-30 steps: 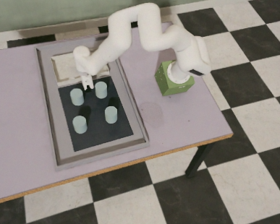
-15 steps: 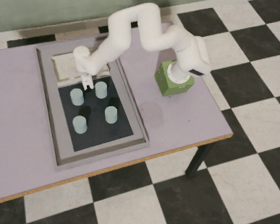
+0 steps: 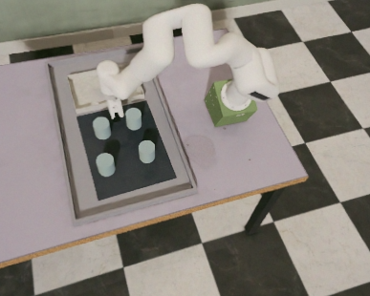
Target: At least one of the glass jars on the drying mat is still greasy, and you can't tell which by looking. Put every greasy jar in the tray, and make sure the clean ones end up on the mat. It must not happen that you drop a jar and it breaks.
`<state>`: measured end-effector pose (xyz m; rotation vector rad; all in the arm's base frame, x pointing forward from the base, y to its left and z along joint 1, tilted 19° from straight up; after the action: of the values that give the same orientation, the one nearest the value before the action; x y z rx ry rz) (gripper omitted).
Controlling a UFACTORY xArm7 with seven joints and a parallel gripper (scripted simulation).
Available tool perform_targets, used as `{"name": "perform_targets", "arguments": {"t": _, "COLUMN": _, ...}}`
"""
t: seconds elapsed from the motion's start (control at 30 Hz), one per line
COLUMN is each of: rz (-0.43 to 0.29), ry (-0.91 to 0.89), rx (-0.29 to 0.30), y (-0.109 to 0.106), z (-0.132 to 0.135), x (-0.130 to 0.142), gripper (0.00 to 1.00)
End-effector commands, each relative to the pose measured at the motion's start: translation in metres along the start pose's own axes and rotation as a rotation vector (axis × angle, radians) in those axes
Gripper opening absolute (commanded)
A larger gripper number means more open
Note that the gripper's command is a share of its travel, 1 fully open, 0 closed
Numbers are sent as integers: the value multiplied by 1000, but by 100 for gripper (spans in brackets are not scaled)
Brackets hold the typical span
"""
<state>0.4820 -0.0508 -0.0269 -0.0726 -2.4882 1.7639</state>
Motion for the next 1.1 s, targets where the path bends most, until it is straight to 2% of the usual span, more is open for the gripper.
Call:
{"name": "perform_targets", "arguments": {"t": 0.0, "rz": 6, "ry": 0, "rx": 2, "y": -2, "z": 1, "x": -2, "gripper": 0}}
{"name": "perform_targets", "arguments": {"t": 0.53, "rz": 6, "ry": 0, "rx": 2, "y": -2, "z": 1, "x": -2, "gripper": 0}}
{"name": "perform_targets", "arguments": {"t": 0.73, "rz": 6, "ry": 0, "rx": 2, "y": -48, "z": 1, "x": -2, "gripper": 0}}
{"name": "perform_targets", "arguments": {"t": 0.8, "rz": 6, "ry": 0, "rx": 2, "y": -48, "z": 1, "x": -2, "gripper": 0}}
{"name": "perform_targets", "arguments": {"t": 0.93, "rz": 6, "ry": 0, "rx": 2, "y": -79, "z": 1, "x": -1, "gripper": 0}}
{"name": "perform_targets", "arguments": {"t": 1.07, "rz": 6, "ry": 0, "rx": 2, "y": -79, "z": 1, "x": -1, "gripper": 0}}
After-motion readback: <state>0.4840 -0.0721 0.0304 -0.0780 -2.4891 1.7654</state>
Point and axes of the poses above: the point where the finger pads meet when closed, its own y axis out along the fingers, its own z axis across the jaws, x = y × z, the point moved 8 cm from there along -y, back along the fingers, and after that the axes turned 9 degrees about y, right-handed, at the moved point
